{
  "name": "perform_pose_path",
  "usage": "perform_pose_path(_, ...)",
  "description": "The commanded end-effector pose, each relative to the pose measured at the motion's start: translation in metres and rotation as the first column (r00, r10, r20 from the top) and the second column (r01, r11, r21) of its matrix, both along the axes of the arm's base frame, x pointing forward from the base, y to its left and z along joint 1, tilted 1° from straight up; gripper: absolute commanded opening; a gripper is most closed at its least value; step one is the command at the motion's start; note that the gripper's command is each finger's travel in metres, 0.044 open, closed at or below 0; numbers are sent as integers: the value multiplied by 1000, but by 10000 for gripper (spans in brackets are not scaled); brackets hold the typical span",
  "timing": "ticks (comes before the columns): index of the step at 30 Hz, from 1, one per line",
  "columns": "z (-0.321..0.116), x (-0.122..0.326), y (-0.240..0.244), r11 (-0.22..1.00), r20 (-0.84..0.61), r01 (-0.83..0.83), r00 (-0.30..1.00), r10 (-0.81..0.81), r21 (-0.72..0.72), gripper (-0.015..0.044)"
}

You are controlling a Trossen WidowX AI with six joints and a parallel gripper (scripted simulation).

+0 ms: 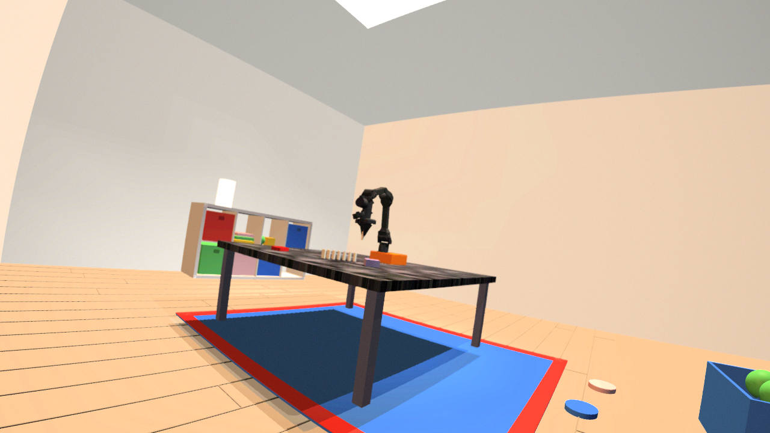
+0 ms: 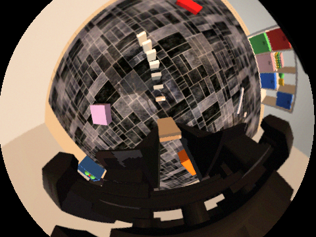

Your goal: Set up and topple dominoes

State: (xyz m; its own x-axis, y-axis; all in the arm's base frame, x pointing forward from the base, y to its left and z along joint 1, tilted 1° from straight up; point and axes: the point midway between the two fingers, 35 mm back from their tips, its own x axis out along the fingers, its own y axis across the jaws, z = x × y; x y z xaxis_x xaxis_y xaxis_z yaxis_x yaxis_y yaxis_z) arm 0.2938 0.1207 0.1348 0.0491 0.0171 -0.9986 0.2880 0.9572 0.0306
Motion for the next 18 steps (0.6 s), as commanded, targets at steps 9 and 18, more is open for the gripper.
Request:
perform_pose_path(9, -64, 8, 1, 1000, -11, 2, 1000, -2, 1, 107)
perform_pose_path(18, -113, 5, 0, 1000, -12, 2, 1000, -2, 1, 107)
